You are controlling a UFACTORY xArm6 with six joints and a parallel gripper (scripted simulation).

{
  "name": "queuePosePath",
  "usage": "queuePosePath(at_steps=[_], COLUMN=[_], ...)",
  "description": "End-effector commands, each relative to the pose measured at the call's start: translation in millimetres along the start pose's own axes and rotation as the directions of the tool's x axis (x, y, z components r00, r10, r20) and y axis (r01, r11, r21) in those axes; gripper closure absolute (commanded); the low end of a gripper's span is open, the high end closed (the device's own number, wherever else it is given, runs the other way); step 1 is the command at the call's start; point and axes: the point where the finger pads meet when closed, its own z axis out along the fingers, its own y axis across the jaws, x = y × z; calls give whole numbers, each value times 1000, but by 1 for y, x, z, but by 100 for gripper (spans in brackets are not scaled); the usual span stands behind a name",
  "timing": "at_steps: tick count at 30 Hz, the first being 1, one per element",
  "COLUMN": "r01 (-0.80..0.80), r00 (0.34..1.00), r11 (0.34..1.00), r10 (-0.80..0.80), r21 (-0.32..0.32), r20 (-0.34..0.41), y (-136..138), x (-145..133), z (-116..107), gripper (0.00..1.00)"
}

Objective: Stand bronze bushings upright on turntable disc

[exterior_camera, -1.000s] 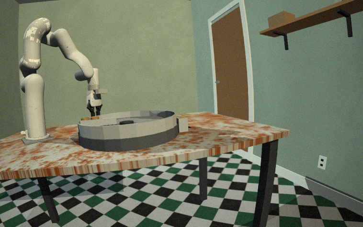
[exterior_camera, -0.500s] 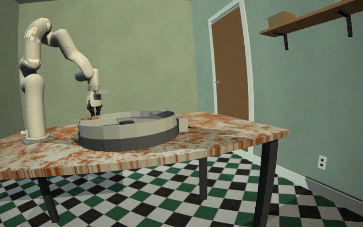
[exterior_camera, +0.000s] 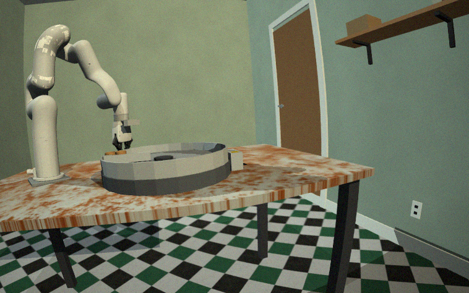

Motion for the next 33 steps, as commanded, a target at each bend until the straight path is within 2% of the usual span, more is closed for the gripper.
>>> queuePosePath(at_steps=[1,11,12,33], r01=[0,0,0,0], r00=[1000,1000,1000,1000], r11=[1000,1000,1000,1000], r10=[0,0,0,0], r21=[4,4,4,4], r20=[-1,-1,-1,-1], y=[-2,-2,-2,-2], x=[0,0,0,0], z=[1,1,1,1], gripper=[52,52,100,100])
